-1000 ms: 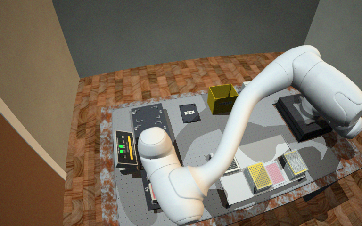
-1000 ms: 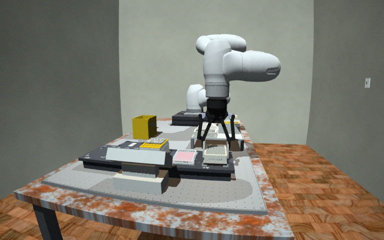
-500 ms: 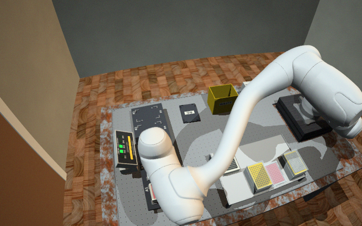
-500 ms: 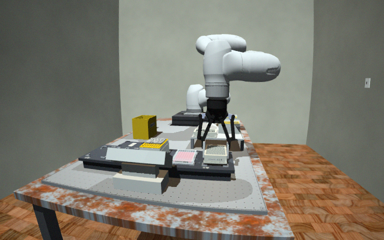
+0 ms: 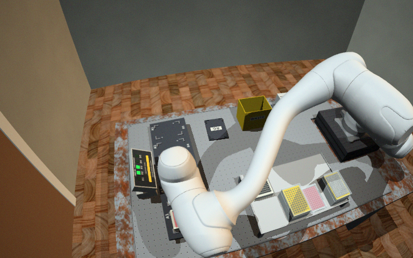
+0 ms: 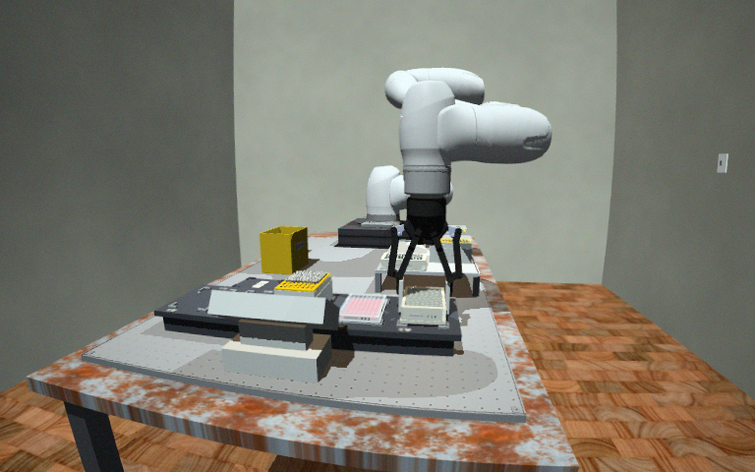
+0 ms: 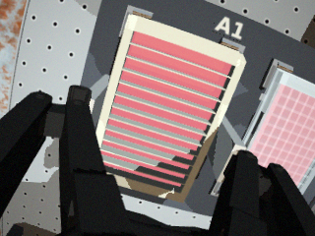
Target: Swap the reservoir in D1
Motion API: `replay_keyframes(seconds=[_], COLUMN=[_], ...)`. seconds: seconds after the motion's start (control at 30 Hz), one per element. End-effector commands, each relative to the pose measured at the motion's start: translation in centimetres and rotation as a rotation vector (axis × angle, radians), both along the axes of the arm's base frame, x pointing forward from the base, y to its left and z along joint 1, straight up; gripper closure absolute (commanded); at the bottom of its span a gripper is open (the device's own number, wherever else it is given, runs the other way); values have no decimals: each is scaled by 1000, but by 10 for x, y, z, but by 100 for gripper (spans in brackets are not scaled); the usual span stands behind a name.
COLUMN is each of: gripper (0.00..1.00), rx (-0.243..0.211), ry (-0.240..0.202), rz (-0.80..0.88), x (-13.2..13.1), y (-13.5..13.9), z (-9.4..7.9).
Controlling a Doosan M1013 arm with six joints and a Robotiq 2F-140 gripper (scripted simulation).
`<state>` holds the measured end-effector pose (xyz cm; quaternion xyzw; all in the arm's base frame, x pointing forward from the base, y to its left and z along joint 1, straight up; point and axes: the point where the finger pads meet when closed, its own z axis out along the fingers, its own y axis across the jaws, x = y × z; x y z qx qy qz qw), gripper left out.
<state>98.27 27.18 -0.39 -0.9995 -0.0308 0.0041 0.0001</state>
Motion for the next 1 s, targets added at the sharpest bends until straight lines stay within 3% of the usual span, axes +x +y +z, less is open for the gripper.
replay_keyframes(seconds=[0.0,0.77,0.8,0.97], gripper=[100,100,23,23], rx=[0,0,0,0], ry=[0,0,0,0], rz=[0,0,0,0], x=[0,0,0,0], y=[0,0,0,0], z=[0,-6,-6,-6])
